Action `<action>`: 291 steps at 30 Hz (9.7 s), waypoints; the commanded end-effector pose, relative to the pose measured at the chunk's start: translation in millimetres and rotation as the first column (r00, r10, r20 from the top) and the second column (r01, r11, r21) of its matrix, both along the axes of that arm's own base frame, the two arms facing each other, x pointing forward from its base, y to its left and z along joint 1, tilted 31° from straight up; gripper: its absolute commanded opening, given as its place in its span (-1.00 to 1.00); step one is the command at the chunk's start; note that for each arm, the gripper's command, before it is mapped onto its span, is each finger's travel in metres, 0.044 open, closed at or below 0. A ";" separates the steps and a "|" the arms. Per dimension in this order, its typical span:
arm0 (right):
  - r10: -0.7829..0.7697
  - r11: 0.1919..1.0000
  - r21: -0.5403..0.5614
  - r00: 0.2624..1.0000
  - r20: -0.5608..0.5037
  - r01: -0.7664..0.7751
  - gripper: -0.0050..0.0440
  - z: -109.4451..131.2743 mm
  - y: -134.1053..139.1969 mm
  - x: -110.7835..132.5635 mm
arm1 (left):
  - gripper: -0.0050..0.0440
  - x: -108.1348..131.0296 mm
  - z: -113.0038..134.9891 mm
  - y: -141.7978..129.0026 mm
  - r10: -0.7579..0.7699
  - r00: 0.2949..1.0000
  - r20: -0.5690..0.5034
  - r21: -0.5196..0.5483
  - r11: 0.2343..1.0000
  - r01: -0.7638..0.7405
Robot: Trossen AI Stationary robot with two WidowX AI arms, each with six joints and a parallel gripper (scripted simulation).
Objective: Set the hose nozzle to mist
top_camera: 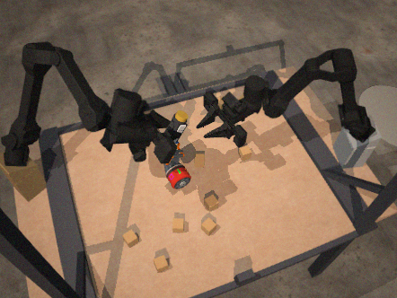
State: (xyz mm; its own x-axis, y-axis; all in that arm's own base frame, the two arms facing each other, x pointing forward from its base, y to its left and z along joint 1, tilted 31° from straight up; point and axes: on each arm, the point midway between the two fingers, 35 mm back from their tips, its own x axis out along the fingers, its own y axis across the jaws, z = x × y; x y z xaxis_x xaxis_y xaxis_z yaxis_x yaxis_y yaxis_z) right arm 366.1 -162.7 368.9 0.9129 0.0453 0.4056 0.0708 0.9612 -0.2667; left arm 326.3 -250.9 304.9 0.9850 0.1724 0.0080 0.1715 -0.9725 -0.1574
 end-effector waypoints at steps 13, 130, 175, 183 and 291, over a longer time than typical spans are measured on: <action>0.145 0.935 0.321 0.989 0.032 -0.148 -0.09 11.5 4.4 -0.5 | -0.12 -3.5 11.4 -1.1 -0.012 1.000 0.021 -0.036 0.999 0.013; 0.020 -1.000 0.002 0.655 0.756 0.028 -0.09 25.8 15.7 41.4 | -0.12 -3.5 11.4 -1.1 -0.012 1.000 0.021 -0.036 0.999 0.013; 0.019 -1.000 0.001 0.652 0.758 0.028 -0.09 46.5 15.4 72.6 | -0.12 -3.5 11.4 -1.1 -0.012 1.000 0.021 -0.036 0.999 0.013; 0.022 -1.000 0.003 0.648 0.761 0.031 -0.09 49.7 16.7 67.5 | -0.12 -3.5 11.4 -1.1 -0.012 1.000 0.021 -0.036 0.999 0.013; 0.014 -0.999 -0.019 0.622 0.783 0.047 -0.09 51.8 32.5 75.6 | -0.12 -1.4 11.7 1.7 -0.003 1.000 0.023 -0.039 0.999 0.004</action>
State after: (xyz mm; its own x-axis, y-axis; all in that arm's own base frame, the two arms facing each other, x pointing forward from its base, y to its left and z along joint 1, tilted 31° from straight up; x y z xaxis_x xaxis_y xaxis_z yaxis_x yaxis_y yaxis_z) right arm 449.0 -138.5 400.7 0.9078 -0.0322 0.4182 -0.1223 -0.9741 0.1904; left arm 325.5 -253.1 305.8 0.9868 0.1616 0.0102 0.1613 -0.9751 -0.1521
